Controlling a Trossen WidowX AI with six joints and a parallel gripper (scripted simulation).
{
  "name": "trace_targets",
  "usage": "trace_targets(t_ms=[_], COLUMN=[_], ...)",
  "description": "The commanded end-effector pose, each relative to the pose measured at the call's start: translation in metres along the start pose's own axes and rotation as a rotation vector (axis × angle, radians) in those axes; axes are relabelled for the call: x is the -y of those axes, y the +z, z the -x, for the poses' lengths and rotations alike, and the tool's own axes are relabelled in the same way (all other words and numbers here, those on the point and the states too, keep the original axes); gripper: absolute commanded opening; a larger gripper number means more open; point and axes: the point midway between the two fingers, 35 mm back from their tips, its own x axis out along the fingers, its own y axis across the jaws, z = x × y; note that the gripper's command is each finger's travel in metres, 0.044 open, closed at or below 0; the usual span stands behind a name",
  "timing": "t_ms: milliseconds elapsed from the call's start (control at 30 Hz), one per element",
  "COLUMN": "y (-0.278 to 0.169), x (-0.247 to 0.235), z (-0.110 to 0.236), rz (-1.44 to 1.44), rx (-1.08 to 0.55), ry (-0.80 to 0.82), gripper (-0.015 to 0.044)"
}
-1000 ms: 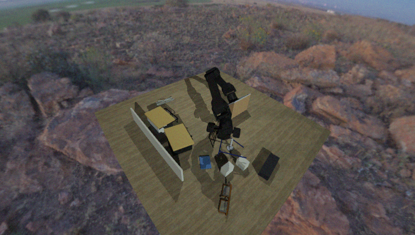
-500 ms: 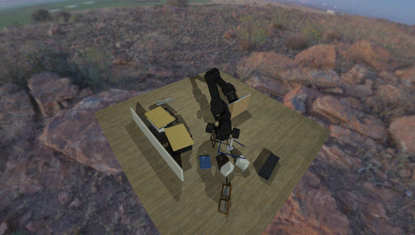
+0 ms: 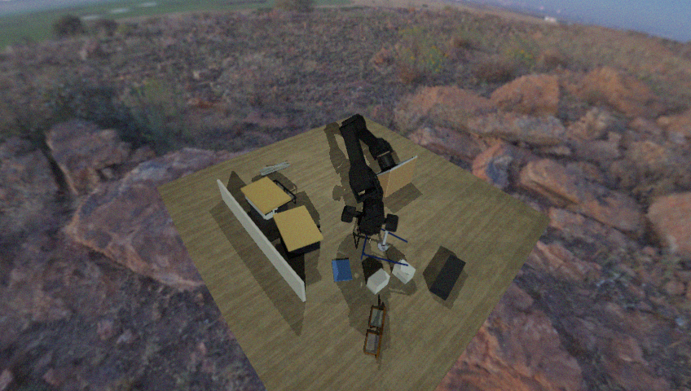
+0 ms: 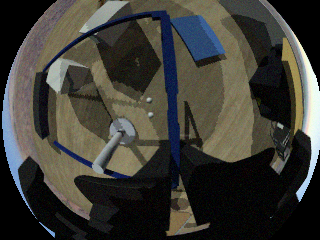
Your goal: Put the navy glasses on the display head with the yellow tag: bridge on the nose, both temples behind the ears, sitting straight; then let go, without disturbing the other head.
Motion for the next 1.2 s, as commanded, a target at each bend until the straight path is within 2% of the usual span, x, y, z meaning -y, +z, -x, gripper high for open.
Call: trace_targets(t_ms=[0, 1167], y=[0.003, 0.016], x=[0.002, 0.006], z=[0.0, 0.0], rz=[0.002, 0.001], rx=[0.003, 0.003], ry=[-0.004, -0.004], gripper=[0.0, 0.0])
